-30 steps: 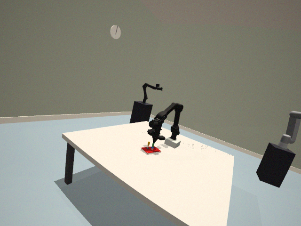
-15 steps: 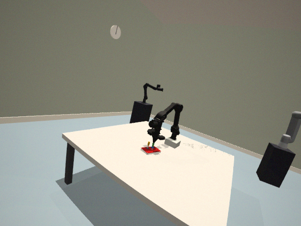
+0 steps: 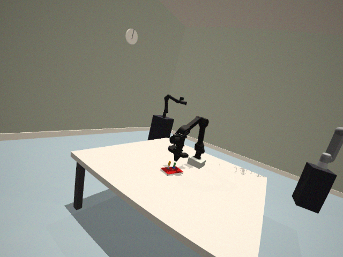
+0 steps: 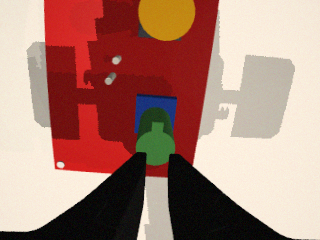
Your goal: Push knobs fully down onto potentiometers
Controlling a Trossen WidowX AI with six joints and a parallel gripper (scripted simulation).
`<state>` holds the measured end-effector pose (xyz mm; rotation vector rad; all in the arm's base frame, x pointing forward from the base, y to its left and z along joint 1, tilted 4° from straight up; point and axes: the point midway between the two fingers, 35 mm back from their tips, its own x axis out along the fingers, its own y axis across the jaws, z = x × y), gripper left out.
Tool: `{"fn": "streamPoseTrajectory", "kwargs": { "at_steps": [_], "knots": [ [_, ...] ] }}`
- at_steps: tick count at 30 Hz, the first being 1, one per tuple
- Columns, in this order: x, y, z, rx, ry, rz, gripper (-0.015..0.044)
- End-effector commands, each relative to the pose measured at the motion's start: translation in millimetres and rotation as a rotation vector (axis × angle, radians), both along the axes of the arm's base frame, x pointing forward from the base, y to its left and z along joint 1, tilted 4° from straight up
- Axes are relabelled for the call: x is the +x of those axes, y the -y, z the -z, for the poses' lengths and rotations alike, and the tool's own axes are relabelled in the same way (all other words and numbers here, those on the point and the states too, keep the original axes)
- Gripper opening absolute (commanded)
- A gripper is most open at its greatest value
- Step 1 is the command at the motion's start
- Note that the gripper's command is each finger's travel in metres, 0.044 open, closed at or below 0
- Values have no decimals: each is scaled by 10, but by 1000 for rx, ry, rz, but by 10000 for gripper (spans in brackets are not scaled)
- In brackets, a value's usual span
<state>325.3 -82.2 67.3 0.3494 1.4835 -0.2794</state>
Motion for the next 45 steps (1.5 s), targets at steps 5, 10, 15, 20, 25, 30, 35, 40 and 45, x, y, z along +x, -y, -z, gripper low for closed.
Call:
{"fn": "streamPoseTrajectory", "kwargs": {
  "at_steps": [5, 10, 15, 20, 25, 30, 35, 40, 45],
  "knots": [
    [2, -4, 9, 1, 1, -2, 184],
    [120, -107, -46, 27, 69, -57, 53],
    [165, -123, -79, 43, 80, 28, 0],
    [189, -102, -107, 59, 68, 200, 0],
    [213, -80, -135, 75, 55, 373, 0],
    [237, -60, -163, 90, 42, 545, 0],
    [259, -40, -190, 103, 30, 718, 0],
    [281, -19, -217, 117, 17, 891, 0],
    [302, 2, -245, 129, 6, 1063, 0]
  ]
}}
